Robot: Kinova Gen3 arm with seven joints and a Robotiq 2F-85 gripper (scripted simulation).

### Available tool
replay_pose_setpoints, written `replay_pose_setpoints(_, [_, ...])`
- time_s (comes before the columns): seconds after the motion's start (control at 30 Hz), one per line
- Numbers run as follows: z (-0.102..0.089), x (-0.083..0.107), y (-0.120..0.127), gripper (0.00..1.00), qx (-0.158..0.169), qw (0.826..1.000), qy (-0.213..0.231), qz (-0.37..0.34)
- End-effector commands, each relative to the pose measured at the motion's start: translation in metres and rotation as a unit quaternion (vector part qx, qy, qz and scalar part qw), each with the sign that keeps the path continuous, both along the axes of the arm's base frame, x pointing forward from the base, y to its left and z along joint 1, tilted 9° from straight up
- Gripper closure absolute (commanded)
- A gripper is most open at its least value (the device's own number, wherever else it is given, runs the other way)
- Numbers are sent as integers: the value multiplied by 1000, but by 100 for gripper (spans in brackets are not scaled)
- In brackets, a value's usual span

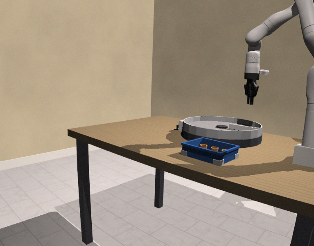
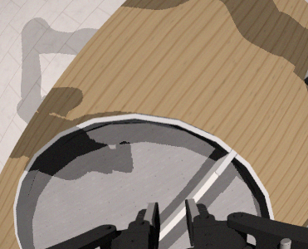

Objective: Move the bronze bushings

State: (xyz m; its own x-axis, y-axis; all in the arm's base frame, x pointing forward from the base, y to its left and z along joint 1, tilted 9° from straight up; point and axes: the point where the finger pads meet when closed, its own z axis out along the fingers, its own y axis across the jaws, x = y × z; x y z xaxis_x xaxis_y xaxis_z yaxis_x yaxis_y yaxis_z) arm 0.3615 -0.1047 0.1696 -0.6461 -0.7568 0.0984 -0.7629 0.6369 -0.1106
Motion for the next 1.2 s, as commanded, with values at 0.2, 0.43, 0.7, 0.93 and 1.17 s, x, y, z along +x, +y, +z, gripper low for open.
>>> replay_pose_setpoints(0.2, [1, 0, 0, 88, 0, 1000, -1, 0])
replay_pose_setpoints(0.43, [1, 0, 0, 86, 0, 1000, -1, 0])
replay_pose_setpoints(0.7, [1, 0, 0, 86, 0, 1000, -1, 0])
replay_pose_setpoints(0.93, [1, 0, 0, 86, 0, 1000, -1, 0])
replay_pose_setpoints(1.17, [1, 0, 0, 86, 0, 1000, -1, 0])
